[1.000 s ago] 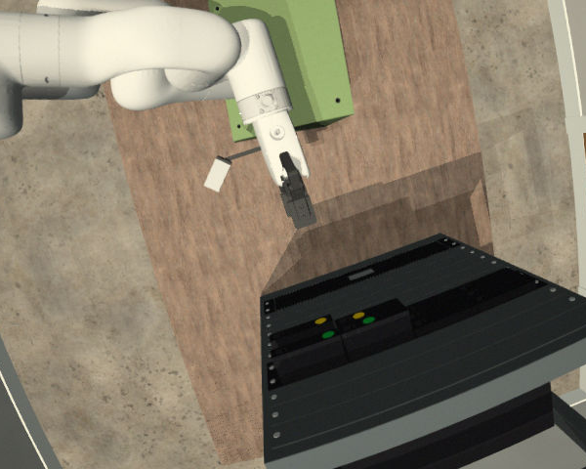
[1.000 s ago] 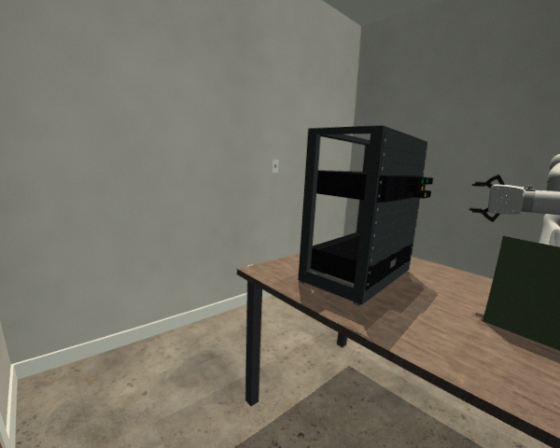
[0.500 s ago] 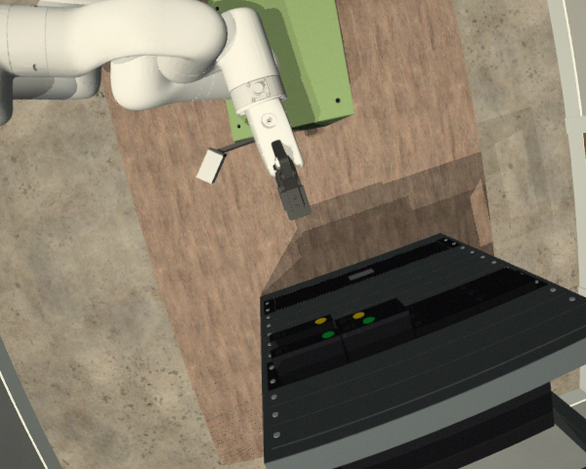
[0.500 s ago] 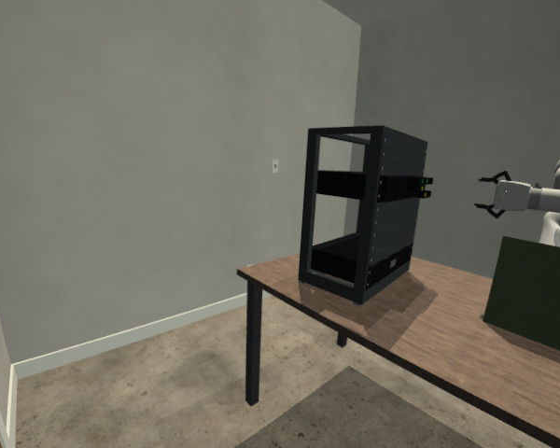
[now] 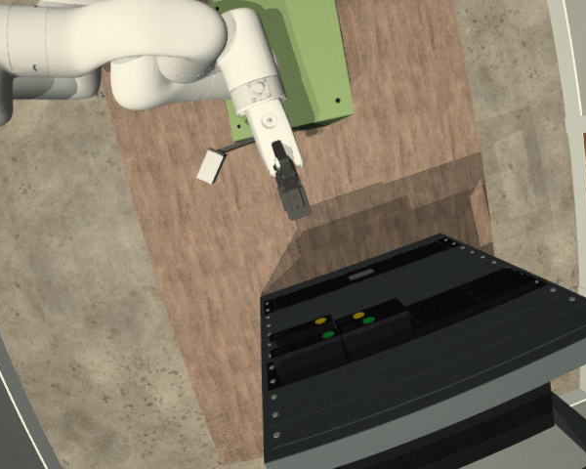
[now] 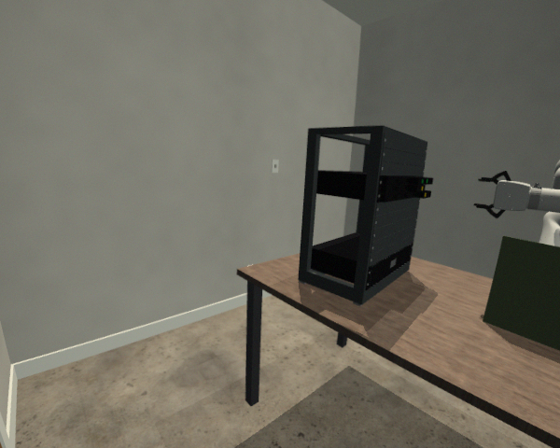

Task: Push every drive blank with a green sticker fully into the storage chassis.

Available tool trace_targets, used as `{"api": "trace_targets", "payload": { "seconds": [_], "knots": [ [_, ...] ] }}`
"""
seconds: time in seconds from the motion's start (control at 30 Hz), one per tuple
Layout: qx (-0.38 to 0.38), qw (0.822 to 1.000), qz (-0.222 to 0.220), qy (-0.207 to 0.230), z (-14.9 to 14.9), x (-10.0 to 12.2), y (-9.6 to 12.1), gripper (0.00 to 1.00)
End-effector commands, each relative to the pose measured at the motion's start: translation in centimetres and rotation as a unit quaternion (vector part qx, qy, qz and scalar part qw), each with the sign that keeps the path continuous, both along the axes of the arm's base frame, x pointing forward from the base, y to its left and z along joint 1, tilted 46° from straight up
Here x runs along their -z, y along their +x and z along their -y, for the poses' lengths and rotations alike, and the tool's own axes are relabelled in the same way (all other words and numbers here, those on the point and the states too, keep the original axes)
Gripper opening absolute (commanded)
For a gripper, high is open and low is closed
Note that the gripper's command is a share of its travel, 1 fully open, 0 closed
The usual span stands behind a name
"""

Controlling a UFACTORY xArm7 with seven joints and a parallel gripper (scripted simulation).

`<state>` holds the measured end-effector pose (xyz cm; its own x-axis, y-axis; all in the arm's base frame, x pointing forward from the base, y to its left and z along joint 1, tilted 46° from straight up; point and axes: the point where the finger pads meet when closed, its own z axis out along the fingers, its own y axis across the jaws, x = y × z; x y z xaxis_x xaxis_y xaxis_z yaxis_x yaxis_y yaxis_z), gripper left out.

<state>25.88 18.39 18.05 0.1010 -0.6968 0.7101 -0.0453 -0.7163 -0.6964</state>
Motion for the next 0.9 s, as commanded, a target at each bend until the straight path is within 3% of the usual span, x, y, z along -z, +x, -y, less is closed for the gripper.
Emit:
{"api": "trace_targets", "payload": {
  "seconds": [0.0, 0.3, 0.77, 0.87],
  "knots": [
    [-0.001, 1.0, 0.0, 0.001, -0.2, 0.0, 0.3, 1.0],
    [-0.001, 1.0, 0.0, 0.001, -0.6, 0.4, 2.2, 1.0],
    [-0.001, 1.0, 0.0, 0.001, -2.2, 2.1, 9.5, 1.0],
    [-0.001, 1.0, 0.0, 0.001, -2.3, 2.2, 10.1, 1.0]
  ]
}}
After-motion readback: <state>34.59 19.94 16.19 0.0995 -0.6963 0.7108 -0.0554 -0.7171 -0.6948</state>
